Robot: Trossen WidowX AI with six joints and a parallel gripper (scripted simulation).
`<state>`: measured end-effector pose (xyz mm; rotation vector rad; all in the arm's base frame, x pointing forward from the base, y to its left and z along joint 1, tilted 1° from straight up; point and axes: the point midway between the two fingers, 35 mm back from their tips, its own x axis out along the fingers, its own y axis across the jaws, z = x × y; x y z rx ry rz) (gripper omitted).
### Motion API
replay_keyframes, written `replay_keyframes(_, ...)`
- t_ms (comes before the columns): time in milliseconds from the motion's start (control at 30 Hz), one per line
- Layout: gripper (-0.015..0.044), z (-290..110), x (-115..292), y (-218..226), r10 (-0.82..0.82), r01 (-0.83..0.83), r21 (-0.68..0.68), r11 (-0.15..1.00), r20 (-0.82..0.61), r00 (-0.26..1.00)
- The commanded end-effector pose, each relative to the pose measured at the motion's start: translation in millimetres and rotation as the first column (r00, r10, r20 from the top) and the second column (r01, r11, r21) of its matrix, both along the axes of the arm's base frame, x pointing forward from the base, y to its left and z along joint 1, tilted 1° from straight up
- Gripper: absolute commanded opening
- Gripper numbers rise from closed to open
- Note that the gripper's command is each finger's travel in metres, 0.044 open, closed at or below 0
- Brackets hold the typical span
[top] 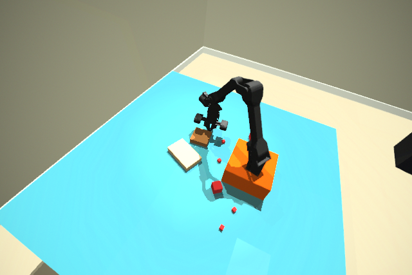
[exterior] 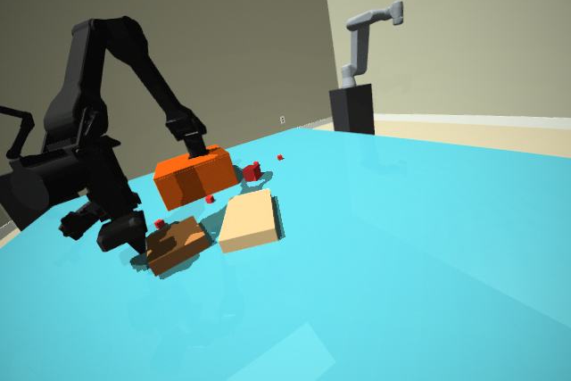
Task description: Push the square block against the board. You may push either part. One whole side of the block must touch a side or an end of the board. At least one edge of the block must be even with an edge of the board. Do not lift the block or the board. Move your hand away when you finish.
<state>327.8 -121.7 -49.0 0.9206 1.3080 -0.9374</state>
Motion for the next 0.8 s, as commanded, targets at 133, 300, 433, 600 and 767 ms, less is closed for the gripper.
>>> replay_keyframes(133,0.0,-3.8,-6.0,12.5,0.003,-0.003,0.011,1.0,-0.014,1.0)
replay_keyframes(300,0.0,-4.0,-7.2,17.8,0.003,-0.003,0.012,1.0,-0.014,1.0)
replay_keyframes(433,0.0,-4.2,-8.1,22.0,0.003,-0.003,0.012,1.0,-0.014,1.0)
replay_keyframes(600,0.0,-4.4,-9.1,27.3,0.003,-0.003,0.013,1.0,-0.014,1.0)
replay_keyframes(767,0.0,-4.6,-10.1,32.6,0.003,-0.003,0.013,1.0,-0.014,1.0)
